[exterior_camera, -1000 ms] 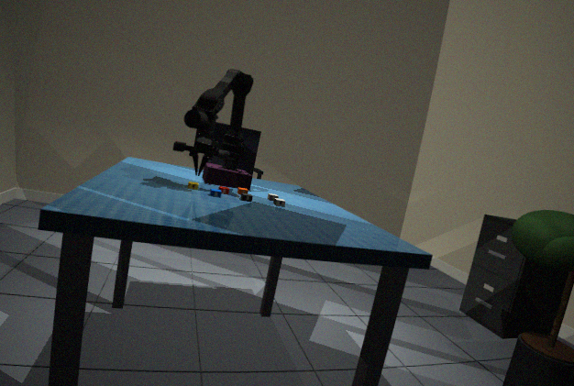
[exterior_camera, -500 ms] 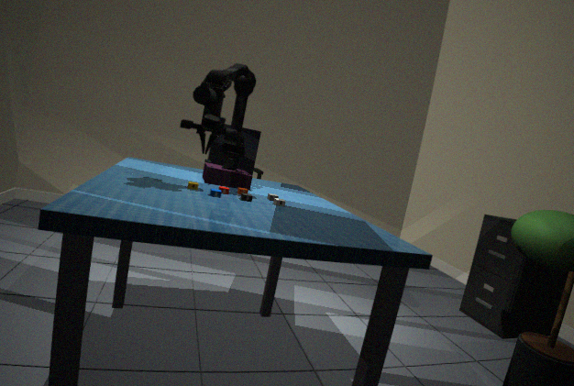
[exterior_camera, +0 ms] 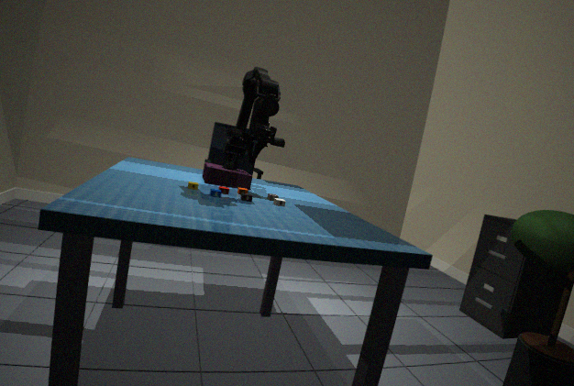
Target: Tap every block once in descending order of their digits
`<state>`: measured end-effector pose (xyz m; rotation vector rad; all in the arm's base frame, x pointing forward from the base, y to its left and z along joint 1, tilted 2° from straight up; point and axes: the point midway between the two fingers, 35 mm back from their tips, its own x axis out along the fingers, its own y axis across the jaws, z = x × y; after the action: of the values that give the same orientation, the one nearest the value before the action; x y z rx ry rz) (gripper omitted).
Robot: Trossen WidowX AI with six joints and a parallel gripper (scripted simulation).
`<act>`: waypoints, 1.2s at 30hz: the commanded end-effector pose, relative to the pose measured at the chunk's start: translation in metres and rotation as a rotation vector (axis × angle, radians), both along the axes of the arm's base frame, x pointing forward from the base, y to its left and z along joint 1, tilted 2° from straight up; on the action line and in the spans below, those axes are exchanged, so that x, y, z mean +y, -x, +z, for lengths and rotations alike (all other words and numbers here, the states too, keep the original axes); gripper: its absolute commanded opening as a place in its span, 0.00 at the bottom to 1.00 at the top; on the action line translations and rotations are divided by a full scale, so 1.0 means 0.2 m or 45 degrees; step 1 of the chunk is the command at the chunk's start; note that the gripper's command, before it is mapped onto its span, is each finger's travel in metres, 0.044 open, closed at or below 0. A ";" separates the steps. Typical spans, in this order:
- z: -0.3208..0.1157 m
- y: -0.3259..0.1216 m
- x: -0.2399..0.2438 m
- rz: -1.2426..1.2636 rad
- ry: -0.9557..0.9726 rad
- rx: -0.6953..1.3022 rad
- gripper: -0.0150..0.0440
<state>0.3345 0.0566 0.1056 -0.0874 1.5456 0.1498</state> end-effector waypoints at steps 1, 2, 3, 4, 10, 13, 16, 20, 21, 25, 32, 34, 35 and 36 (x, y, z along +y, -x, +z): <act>0.00 -0.01 0.03 -0.022 -0.004 -0.006 0.29; -0.04 -0.02 0.03 -0.022 -0.004 -0.006 0.29; -0.11 -0.02 0.04 -0.022 -0.004 -0.006 0.29; -0.19 -0.03 0.04 -0.022 -0.004 -0.006 0.29; -0.39 -0.02 0.05 -0.022 -0.005 -0.005 0.29; -0.39 -0.02 0.05 -0.022 -0.005 -0.005 0.29; -0.41 -0.02 0.05 -0.022 -0.005 -0.005 0.29; -0.44 -0.02 0.05 -0.022 -0.005 -0.005 0.29; -0.45 -0.02 0.05 -0.022 -0.005 -0.005 0.29; -0.48 -0.02 0.05 -0.022 -0.005 -0.005 0.29; -0.53 -0.02 0.05 -0.022 -0.005 -0.005 0.29; -0.54 -0.02 0.06 -0.022 -0.005 -0.005 0.29; -0.54 -0.02 0.06 -0.022 -0.005 -0.005 0.29; -0.54 -0.02 0.06 -0.022 -0.005 -0.005 0.29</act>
<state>0.3398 0.0673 0.0002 -0.0758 1.5392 0.1404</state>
